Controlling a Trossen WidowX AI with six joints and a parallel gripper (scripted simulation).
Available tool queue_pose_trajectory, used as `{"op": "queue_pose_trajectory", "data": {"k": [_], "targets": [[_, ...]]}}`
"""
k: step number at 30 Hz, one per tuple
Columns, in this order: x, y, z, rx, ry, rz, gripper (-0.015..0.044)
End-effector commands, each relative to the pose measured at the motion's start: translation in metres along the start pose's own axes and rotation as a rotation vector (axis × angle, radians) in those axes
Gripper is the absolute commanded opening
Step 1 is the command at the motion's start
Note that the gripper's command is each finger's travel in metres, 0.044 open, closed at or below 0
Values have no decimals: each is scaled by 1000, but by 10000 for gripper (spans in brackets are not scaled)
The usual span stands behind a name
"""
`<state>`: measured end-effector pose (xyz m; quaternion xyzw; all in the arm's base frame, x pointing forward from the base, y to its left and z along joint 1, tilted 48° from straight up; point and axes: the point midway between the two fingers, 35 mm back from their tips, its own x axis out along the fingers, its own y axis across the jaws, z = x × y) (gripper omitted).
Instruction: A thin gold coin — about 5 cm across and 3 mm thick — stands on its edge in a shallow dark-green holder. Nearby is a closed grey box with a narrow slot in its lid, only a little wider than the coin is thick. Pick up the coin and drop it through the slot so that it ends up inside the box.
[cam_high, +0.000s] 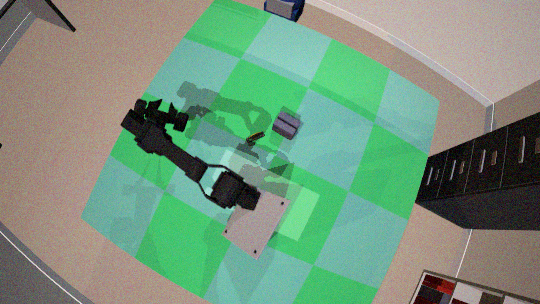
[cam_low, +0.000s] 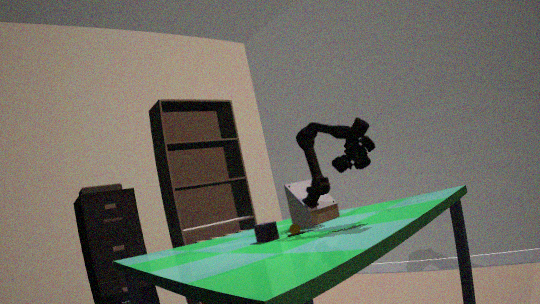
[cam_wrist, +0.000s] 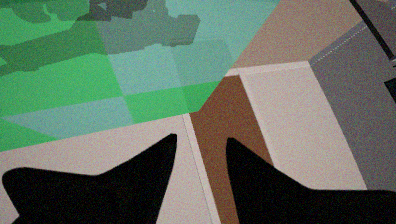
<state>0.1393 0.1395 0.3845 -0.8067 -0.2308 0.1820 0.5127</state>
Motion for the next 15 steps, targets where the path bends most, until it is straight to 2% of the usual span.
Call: {"op": "queue_pose_trajectory", "data": {"k": [1,9,15], "targets": [[48,58,15,258,1,298,161],[74,119,5,504,94,549,161],[80,192,-1,1018,243,847,161]]}}
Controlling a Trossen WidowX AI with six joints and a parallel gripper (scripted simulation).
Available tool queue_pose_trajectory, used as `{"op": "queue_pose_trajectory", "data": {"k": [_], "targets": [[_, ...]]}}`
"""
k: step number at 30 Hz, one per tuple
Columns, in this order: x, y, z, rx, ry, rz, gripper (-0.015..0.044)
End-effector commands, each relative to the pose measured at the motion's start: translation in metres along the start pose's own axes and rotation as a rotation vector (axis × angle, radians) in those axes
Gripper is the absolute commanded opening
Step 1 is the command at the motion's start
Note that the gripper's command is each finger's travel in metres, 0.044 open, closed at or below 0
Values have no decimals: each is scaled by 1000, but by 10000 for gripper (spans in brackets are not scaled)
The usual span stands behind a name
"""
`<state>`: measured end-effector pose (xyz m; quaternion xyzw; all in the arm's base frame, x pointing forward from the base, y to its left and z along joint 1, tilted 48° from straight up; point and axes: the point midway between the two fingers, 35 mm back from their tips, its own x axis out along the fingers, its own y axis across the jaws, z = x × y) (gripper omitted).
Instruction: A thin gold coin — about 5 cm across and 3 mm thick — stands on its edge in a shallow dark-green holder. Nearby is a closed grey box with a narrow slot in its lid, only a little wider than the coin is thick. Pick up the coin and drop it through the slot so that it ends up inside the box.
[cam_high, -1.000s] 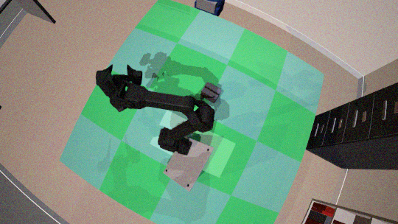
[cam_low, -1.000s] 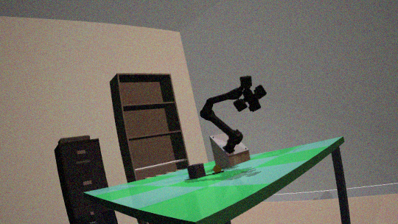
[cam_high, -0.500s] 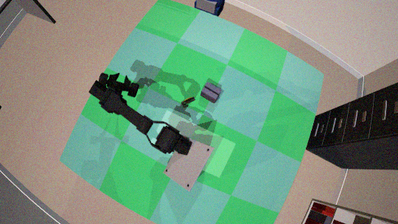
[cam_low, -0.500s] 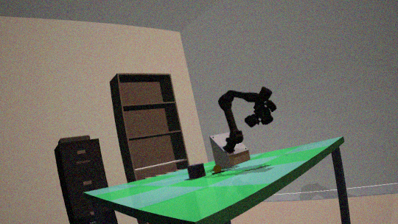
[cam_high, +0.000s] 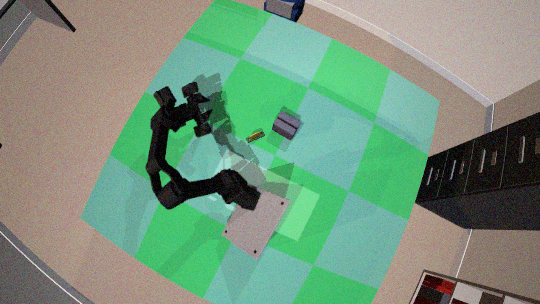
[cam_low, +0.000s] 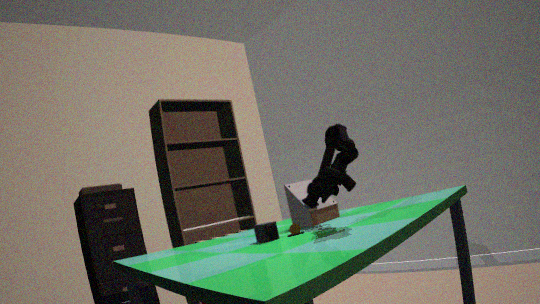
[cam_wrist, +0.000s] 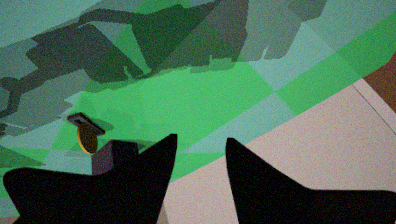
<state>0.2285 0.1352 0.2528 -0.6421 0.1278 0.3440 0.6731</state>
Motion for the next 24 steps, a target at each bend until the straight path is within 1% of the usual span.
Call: {"op": "queue_pose_trajectory", "data": {"k": [1,5,9,14,19,21,24], "targets": [[38,37,-40,480,89,262,161],[54,64,-69,933,182,444,161],[60,87,-93,1383,283,598,161],[60,108,-120,2035,416,779,161],[55,116,-145,2654,507,934,161],[54,116,-148,2736,515,956,161],[54,116,-148,2736,515,956,161]]}}
